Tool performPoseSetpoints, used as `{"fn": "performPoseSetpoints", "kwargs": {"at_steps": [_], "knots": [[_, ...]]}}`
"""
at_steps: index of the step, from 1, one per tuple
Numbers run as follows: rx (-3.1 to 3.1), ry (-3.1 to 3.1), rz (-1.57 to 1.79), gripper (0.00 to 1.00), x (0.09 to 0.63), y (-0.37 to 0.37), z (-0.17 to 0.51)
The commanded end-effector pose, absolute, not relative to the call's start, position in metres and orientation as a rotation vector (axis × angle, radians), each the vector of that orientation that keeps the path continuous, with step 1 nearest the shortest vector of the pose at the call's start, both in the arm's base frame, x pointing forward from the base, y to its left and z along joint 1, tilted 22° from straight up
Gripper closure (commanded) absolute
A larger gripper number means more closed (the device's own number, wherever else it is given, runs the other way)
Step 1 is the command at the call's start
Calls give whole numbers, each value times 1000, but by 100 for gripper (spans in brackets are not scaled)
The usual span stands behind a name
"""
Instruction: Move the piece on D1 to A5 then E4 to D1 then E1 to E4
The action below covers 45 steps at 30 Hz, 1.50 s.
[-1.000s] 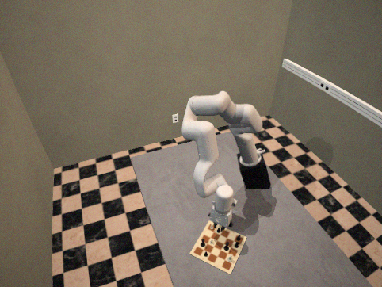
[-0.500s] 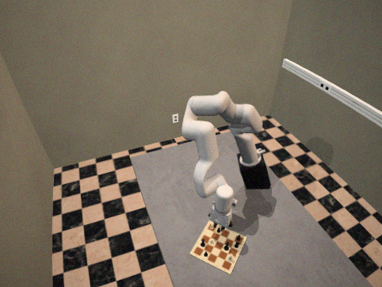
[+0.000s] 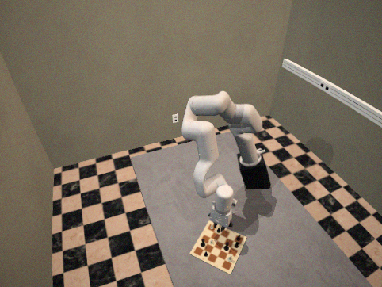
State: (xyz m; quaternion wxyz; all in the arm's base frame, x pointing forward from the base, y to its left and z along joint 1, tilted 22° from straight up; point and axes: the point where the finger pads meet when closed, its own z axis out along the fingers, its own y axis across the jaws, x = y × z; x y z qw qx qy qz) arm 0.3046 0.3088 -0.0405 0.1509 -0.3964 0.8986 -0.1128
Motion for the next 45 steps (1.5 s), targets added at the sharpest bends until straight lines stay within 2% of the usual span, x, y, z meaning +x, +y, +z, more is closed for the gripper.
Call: {"fn": "performPoseSetpoints", "kwargs": {"at_steps": [1, 45], "knots": [[-1139, 2578, -320, 65, 305, 310, -40], [-1139, 2578, -320, 65, 317, 308, -70]]}}
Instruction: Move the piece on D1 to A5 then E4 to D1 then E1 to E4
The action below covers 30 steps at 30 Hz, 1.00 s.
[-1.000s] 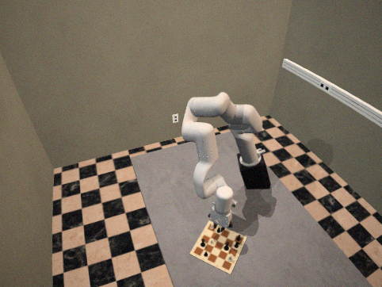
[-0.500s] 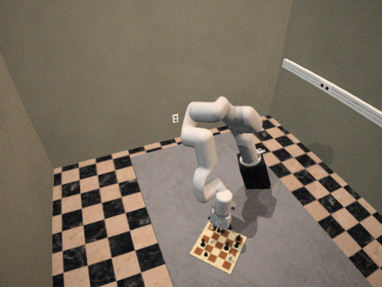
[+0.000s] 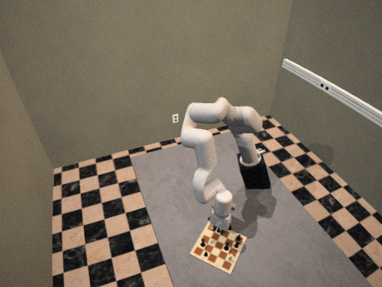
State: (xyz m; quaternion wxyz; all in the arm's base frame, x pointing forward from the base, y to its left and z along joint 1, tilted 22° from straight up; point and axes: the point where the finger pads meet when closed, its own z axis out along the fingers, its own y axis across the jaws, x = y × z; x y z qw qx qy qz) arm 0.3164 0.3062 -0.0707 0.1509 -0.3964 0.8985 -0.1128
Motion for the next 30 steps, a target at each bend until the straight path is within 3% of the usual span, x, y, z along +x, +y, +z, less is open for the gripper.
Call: {"fn": "performPoseSetpoints", "kwargs": {"at_steps": [1, 22, 23, 30], "knots": [[-1139, 2578, -320, 65, 317, 308, -70], [-1139, 2578, -320, 65, 317, 308, -70], [-1139, 2578, -320, 100, 317, 308, -70], [-1139, 2578, -320, 100, 317, 308, -70]]}}
